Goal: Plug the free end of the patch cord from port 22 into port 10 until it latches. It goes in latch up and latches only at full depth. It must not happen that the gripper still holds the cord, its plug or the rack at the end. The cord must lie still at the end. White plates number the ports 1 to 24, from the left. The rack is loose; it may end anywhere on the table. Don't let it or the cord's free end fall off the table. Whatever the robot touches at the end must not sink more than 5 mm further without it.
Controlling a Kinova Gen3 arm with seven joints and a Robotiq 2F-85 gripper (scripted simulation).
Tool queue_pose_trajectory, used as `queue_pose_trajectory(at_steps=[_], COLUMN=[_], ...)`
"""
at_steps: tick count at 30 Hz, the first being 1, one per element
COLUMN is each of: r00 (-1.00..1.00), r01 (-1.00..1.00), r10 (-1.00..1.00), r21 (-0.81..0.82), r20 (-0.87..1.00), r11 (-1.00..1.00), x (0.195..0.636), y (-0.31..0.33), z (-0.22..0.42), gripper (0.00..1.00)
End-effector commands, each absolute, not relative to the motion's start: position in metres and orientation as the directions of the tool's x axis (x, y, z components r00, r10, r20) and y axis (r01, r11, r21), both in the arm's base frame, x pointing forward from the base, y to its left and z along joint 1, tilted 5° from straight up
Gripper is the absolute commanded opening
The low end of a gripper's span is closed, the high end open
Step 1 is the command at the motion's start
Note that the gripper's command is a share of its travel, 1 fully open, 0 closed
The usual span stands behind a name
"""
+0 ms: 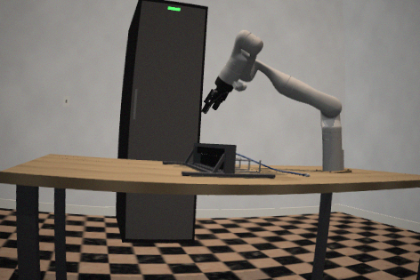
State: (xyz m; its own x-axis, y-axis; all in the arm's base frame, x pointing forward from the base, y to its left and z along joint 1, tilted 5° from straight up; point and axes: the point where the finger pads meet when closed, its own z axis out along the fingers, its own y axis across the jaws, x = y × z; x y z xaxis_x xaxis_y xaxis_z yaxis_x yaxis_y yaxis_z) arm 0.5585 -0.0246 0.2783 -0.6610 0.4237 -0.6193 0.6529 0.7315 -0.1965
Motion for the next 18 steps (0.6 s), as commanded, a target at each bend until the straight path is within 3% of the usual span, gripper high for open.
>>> queue_pose_trajectory(at_steps=[1,18], r00=[-0.662,-0.656], r01=[0.650,0.666], r10=[0.426,0.480], r21=[-0.190,-0.148], r20=[-0.617,-0.583], r11=[0.735,0.731], x=[0.557,0.540], y=[-0.020,0.005], z=[0.277,0.258], gripper=[1.00,1.00])
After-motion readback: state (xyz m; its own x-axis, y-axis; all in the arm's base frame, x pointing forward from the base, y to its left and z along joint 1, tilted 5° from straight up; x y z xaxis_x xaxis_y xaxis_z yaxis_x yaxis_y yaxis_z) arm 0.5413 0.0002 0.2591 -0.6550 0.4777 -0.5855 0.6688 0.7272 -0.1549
